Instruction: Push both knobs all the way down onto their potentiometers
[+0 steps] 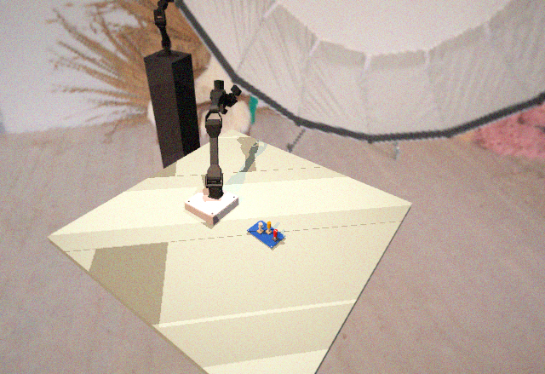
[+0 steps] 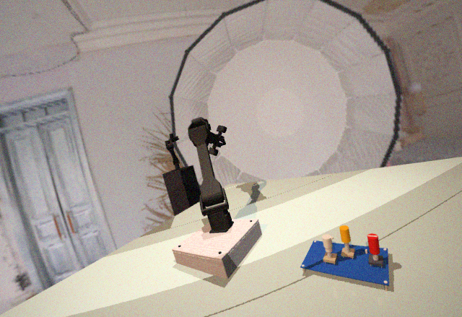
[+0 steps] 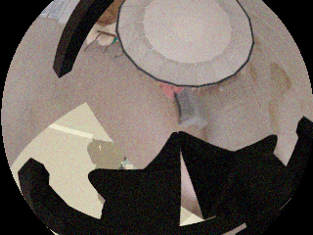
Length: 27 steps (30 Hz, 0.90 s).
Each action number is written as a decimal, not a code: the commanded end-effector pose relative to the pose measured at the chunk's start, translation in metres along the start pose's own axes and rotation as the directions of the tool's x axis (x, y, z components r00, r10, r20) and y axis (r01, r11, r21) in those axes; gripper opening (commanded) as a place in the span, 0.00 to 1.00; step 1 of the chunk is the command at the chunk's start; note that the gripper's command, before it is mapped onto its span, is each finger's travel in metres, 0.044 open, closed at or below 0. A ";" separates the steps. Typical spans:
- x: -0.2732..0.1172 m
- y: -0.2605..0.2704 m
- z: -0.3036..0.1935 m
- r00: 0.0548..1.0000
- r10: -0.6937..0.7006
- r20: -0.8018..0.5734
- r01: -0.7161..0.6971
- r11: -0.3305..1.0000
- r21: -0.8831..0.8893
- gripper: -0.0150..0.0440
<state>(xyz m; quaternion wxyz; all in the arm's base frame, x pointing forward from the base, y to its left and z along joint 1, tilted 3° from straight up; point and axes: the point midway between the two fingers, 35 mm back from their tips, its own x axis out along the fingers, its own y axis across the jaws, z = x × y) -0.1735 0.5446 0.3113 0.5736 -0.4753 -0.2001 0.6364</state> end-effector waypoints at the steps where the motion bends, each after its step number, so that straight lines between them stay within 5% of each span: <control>1: 0.018 -0.025 -0.054 0.995 0.003 -0.099 0.001 0.999 0.040 0.25; 13: 0.031 -0.086 -0.231 0.908 0.048 -0.416 0.023 0.986 0.163 0.25; 27: -0.019 -0.124 -0.432 0.723 0.158 -0.673 0.124 0.928 0.351 0.25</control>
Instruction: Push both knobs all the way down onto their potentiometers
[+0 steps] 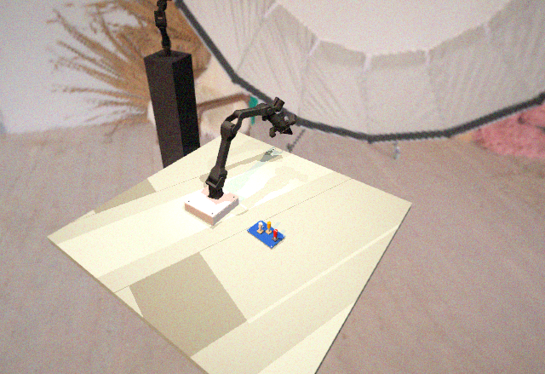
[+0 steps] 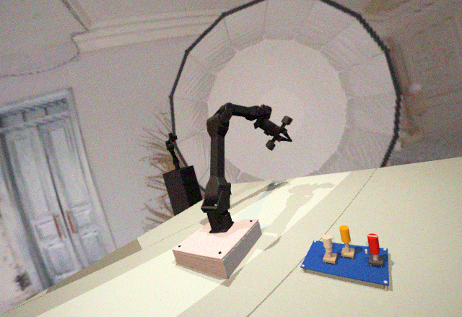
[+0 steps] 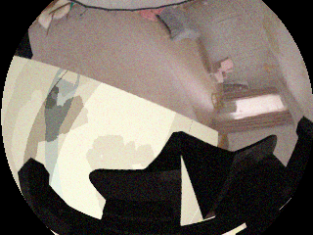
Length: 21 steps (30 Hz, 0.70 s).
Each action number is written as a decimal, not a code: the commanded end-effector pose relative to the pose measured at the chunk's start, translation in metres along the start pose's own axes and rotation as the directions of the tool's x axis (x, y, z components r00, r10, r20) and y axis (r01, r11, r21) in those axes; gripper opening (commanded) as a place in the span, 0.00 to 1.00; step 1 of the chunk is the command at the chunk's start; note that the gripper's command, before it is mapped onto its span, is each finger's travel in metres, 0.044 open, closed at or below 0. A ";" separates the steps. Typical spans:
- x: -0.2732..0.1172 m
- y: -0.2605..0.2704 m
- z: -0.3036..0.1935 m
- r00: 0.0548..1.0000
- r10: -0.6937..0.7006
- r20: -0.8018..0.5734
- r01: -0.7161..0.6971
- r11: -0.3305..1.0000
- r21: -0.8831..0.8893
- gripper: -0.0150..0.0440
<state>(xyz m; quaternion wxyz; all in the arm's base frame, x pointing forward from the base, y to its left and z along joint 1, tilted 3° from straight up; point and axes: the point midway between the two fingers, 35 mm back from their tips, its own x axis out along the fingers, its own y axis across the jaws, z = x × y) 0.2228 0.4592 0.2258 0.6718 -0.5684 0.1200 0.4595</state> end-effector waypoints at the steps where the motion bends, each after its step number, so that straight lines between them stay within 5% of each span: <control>1: 0.015 -0.019 -0.050 0.996 0.024 -0.081 -0.018 0.997 0.073 0.25; 21: 0.019 -0.065 -0.316 0.870 0.255 -0.422 -0.008 0.863 0.505 0.25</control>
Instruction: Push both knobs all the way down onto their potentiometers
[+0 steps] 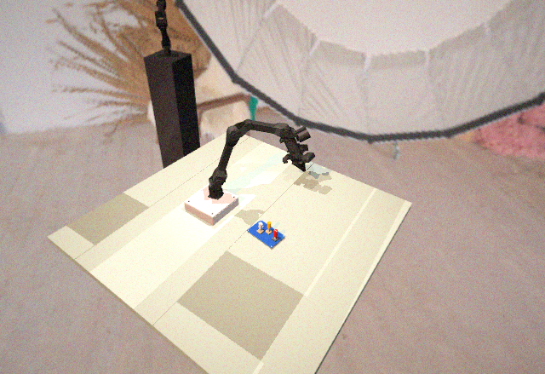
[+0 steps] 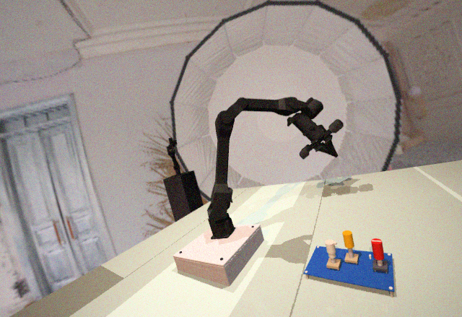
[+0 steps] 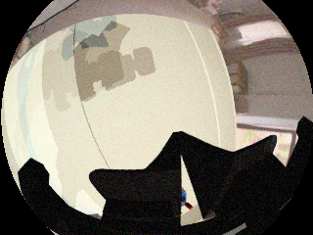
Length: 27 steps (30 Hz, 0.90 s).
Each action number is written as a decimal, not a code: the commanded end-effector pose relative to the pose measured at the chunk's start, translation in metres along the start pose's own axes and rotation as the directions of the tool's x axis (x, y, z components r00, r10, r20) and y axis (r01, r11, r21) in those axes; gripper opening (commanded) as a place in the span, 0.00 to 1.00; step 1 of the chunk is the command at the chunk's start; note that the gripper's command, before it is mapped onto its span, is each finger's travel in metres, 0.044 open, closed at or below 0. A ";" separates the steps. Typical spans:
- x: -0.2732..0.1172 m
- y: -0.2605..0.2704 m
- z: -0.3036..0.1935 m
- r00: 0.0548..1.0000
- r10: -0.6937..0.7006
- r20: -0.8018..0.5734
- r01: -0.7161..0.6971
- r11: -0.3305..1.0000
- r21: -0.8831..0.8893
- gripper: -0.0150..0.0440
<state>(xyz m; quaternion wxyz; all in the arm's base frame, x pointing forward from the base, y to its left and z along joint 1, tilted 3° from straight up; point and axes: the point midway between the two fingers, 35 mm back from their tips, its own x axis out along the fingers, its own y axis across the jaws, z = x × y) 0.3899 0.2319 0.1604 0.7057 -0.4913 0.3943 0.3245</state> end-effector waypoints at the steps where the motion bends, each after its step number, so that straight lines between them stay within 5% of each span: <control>1: 0.010 -0.017 -0.045 0.997 0.043 -0.064 -0.037 0.994 0.099 0.25; 14: 0.022 -0.045 -0.198 0.953 0.219 -0.207 -0.116 0.901 0.418 0.25; 27: 0.005 -0.024 -0.337 0.879 0.428 -0.212 -0.136 0.650 0.747 0.25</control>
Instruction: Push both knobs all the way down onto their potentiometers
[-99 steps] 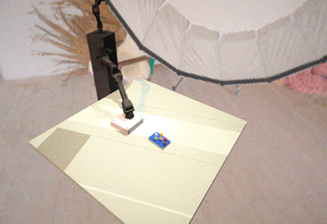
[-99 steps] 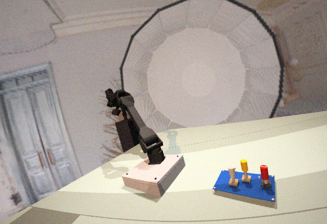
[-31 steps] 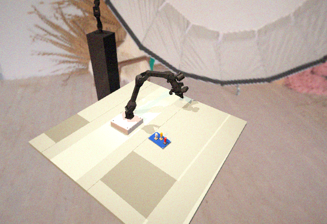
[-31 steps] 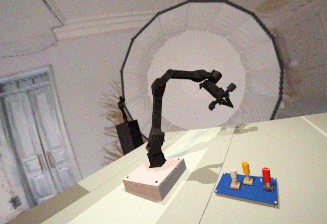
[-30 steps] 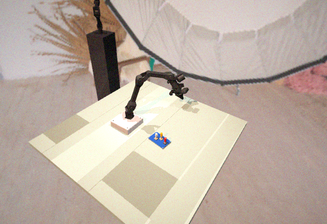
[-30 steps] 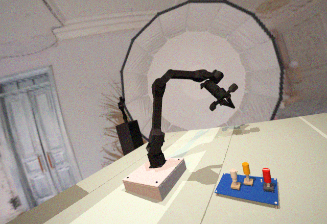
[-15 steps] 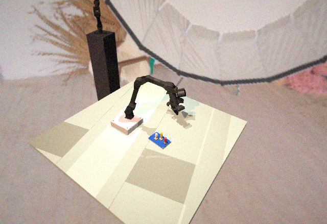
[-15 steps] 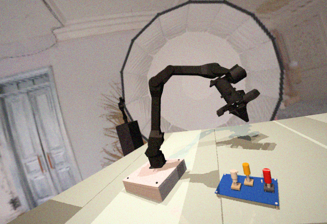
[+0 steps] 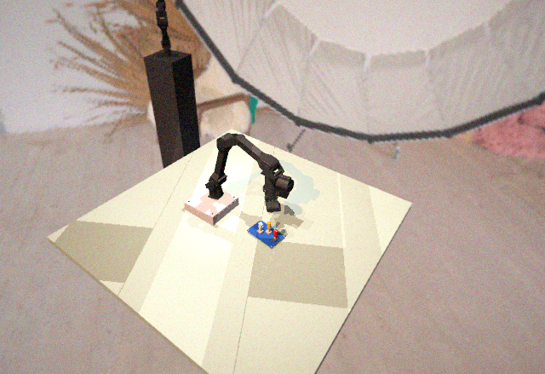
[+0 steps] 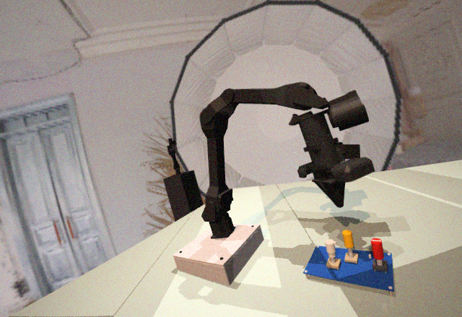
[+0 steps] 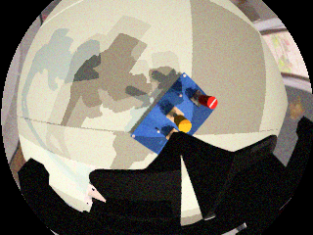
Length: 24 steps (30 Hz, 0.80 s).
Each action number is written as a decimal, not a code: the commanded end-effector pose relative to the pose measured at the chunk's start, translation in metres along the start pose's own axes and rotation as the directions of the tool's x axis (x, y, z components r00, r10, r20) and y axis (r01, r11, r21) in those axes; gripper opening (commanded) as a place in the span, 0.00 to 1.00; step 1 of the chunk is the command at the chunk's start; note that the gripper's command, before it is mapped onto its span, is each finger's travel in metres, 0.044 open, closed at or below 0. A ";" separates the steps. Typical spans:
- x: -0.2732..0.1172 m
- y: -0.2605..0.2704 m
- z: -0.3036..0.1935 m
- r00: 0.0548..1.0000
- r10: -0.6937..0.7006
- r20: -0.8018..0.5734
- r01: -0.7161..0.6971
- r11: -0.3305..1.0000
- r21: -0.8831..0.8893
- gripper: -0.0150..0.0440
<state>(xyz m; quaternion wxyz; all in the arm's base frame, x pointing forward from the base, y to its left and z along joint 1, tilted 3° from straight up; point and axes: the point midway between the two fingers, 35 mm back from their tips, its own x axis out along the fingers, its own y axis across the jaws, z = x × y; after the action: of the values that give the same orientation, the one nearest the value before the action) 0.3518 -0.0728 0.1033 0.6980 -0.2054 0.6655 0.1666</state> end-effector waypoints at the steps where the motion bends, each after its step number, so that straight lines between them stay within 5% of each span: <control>1: 0.007 -0.013 -0.038 0.997 0.070 -0.033 -0.066 0.992 0.111 0.25; 24: 0.036 -0.015 -0.053 0.995 0.094 -0.040 -0.086 0.984 0.156 0.25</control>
<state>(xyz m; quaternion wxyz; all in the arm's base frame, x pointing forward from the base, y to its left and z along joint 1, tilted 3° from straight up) 0.3184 -0.1155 0.0733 0.6898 -0.1275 0.6994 0.1367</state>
